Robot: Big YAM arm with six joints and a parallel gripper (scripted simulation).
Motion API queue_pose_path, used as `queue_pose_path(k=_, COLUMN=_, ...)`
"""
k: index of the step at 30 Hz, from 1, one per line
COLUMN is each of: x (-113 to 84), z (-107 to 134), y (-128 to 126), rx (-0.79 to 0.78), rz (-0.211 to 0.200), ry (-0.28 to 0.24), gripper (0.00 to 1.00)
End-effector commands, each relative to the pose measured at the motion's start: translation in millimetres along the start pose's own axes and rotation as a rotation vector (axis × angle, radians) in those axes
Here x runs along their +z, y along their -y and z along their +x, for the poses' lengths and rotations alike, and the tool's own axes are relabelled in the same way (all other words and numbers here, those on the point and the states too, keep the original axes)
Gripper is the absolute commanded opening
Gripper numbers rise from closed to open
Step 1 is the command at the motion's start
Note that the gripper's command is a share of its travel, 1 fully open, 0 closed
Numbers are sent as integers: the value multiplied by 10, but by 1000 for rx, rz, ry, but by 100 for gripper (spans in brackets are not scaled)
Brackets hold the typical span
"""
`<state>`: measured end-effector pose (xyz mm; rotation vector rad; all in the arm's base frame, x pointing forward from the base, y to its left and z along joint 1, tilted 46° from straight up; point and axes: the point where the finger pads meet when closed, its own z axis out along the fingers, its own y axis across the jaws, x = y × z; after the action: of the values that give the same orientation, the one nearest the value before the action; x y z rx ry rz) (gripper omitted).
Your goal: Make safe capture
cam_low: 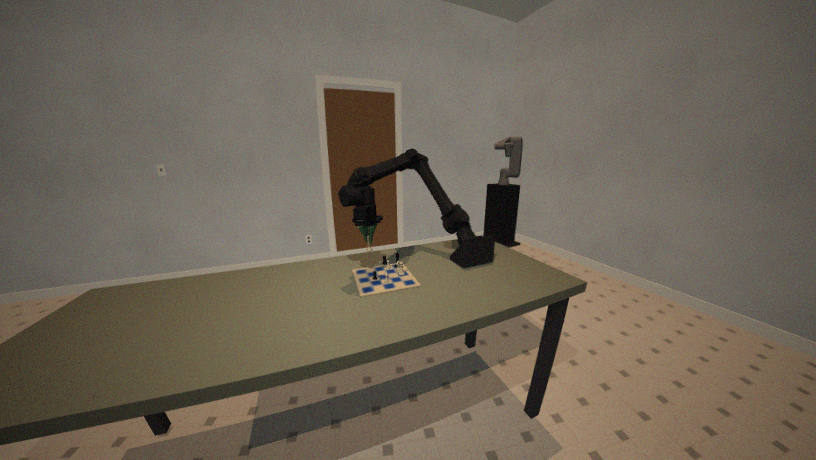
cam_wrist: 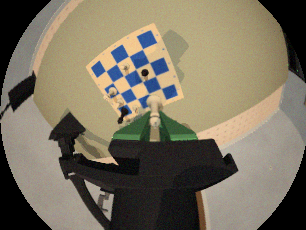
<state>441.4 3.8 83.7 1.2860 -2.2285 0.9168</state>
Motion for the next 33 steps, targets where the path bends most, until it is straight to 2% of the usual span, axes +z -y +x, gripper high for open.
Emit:
queue_pose_path(k=1, x=-185, z=-274, y=121, rx=280, rz=27, ry=20, gripper=0)
queue_pose_path(k=3, x=-185, z=-274, y=121, rx=280, rz=27, ry=20, gripper=0)
queue_pose_path(k=4, x=-186, z=-308, y=129, rx=397, rz=29, ry=23, gripper=0)
queue_pose_path(k=13, x=-184, z=-578, y=178, rx=795, rz=11, ry=26, gripper=0)
queue_pose_path(k=18, x=-182, z=-626, y=184, rx=1014, rz=12, ry=28, gripper=0)
queue_pose_path(k=20, x=-182, z=-626, y=184, rx=1014, rz=12, ry=28, gripper=0)
queue_pose_path(k=21, x=-182, z=-628, y=184, rx=1126, rz=18, ry=32, gripper=0)
queue_pose_path(k=22, x=-182, z=-628, y=184, rx=1160, rz=21, ry=35, gripper=0)
queue_pose_path(k=33, x=-133, z=-611, y=122, rx=1149, rz=21, ry=22, gripper=0)
